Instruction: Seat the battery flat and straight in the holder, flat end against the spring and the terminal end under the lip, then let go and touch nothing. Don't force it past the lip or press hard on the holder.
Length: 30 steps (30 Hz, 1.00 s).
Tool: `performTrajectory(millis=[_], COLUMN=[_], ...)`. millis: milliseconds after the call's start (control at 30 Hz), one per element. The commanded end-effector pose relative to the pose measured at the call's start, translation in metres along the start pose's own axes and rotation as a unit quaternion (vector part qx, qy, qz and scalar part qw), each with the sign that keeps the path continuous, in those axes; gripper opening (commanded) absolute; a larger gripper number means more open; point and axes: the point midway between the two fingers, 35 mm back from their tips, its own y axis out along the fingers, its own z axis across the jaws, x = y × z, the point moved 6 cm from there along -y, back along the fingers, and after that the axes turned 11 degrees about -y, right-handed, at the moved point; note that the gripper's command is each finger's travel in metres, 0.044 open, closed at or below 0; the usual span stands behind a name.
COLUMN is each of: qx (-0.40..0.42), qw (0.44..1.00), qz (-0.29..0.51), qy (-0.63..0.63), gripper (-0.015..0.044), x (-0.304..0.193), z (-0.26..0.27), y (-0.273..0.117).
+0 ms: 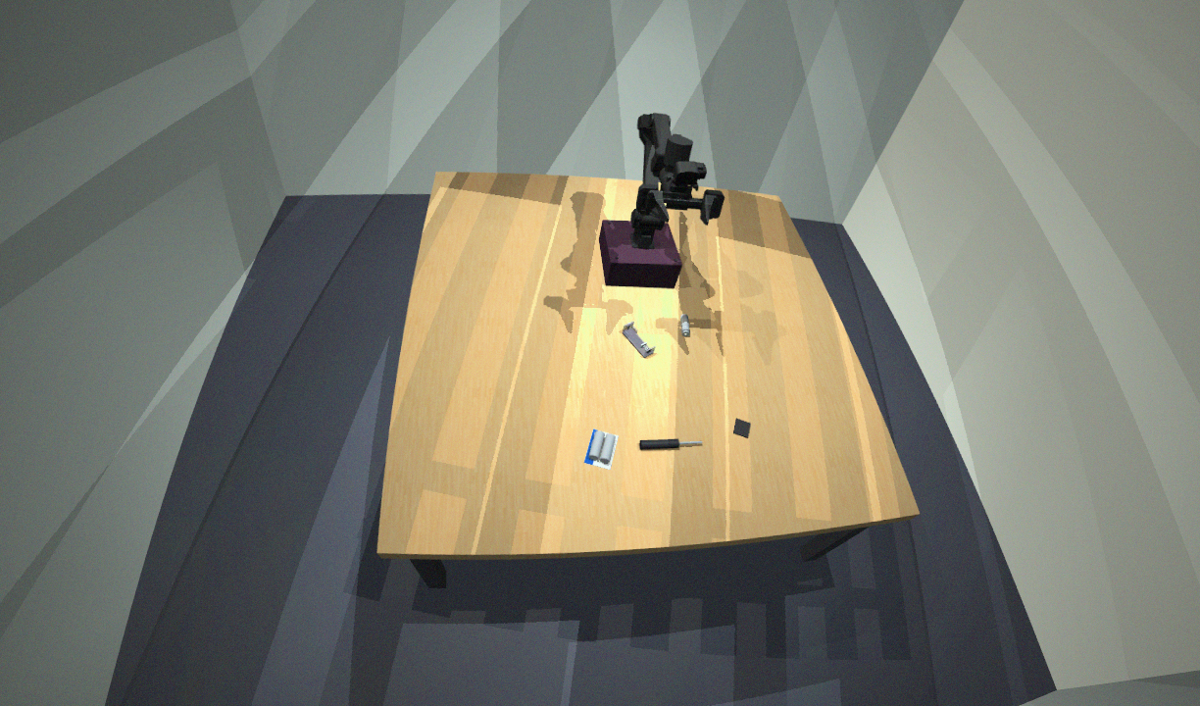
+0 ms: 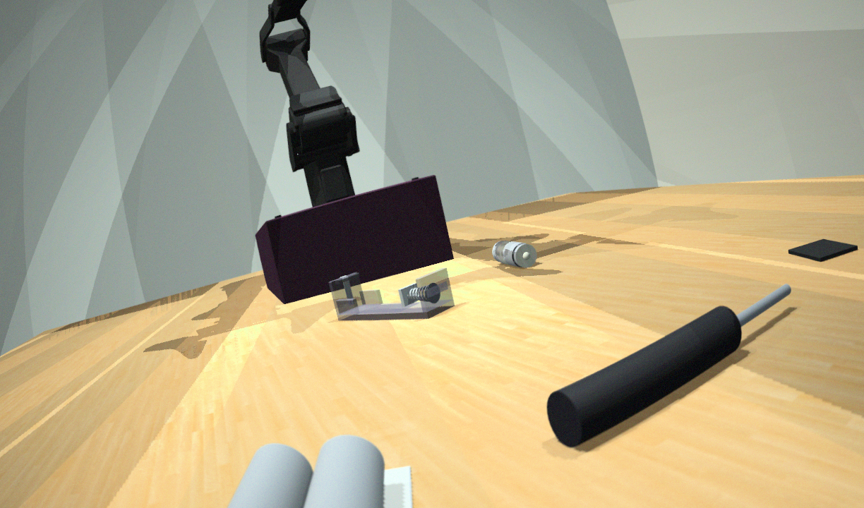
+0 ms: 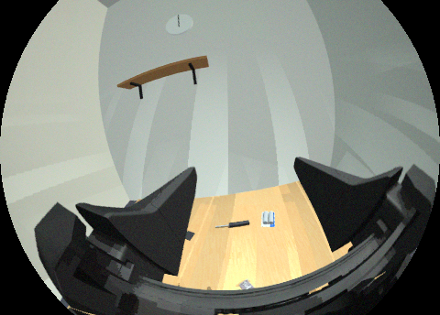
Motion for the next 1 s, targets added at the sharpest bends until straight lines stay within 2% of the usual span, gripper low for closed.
performTrajectory(millis=[0,167,300,400,667,967], qx=[0.002,0.089,0.206,0.291,0.478,0.658], qw=[1.000,0.965,0.874,0.788,0.550,0.229], qz=[0.005,0.120,0.188,0.204,0.173,0.036], qy=[-0.008,-0.216,-0.398,-0.502,-0.663,-0.716], gripper=[0.0374,0.0242,0.0231,0.0231,0.0231,0.0231], x=[-0.002,-0.047,-0.091,-0.117,-0.168,-0.219], z=[0.001,0.030,0.060,0.077,0.113,0.146], y=[0.001,0.026,0.037,0.040,0.031,0.005])
